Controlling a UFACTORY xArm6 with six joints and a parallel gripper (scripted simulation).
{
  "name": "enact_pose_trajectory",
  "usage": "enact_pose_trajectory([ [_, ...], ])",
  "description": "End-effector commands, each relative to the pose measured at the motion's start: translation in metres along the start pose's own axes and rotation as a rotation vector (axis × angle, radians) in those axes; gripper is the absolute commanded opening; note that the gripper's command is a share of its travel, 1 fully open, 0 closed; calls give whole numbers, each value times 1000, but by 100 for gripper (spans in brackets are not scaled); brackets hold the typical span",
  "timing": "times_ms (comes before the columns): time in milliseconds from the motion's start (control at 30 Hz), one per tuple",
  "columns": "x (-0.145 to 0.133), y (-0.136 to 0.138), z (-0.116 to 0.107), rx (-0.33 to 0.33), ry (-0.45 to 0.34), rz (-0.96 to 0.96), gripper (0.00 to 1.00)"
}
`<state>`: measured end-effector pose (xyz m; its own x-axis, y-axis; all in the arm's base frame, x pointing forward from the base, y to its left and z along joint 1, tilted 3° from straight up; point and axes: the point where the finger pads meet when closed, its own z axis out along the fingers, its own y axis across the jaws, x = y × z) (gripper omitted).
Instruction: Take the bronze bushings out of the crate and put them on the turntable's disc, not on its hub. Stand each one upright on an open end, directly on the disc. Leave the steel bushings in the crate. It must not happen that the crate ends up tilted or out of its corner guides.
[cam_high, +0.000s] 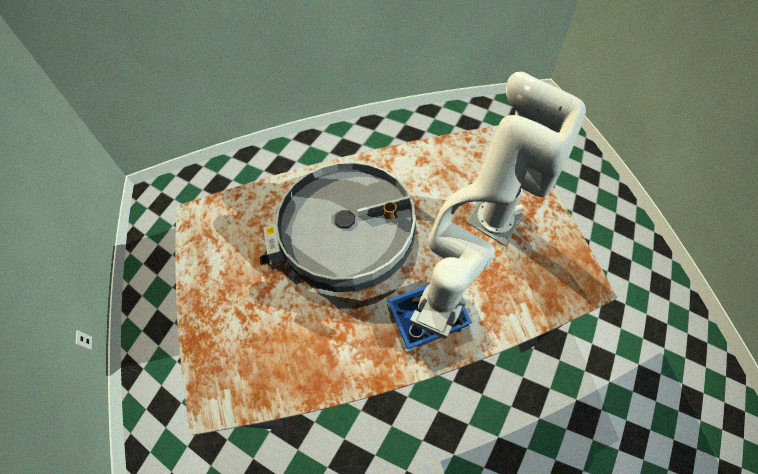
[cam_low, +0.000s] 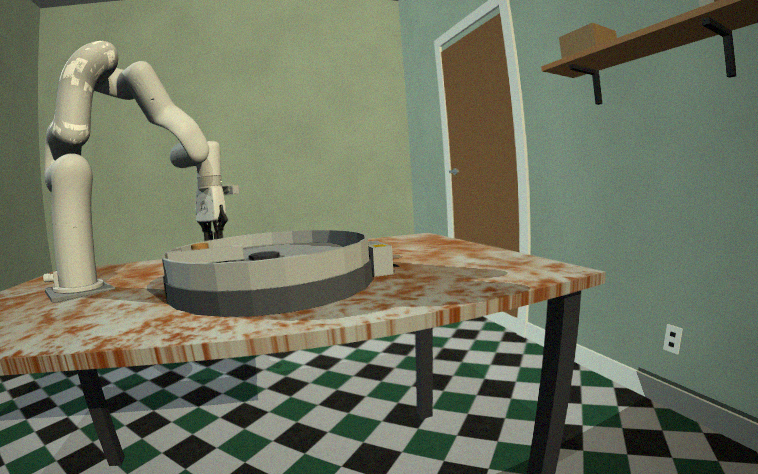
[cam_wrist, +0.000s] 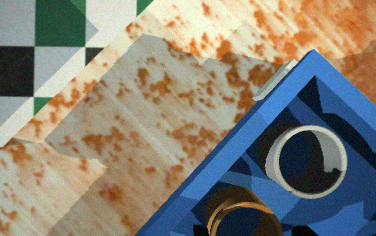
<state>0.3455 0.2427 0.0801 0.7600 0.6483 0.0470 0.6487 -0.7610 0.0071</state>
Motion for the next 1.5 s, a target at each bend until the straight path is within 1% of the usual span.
enact_pose_trajectory([
  [0,1,0,-1,0,4,0,48],
  [200,1,0,2,0,4,0,48],
  [633,1,0,22,0,4,0,48],
  [1133,1,0,23,0,4,0,48],
  [1167,1,0,23,0,4,0,0],
  [1467,1,0,23,0,4,0,0],
])
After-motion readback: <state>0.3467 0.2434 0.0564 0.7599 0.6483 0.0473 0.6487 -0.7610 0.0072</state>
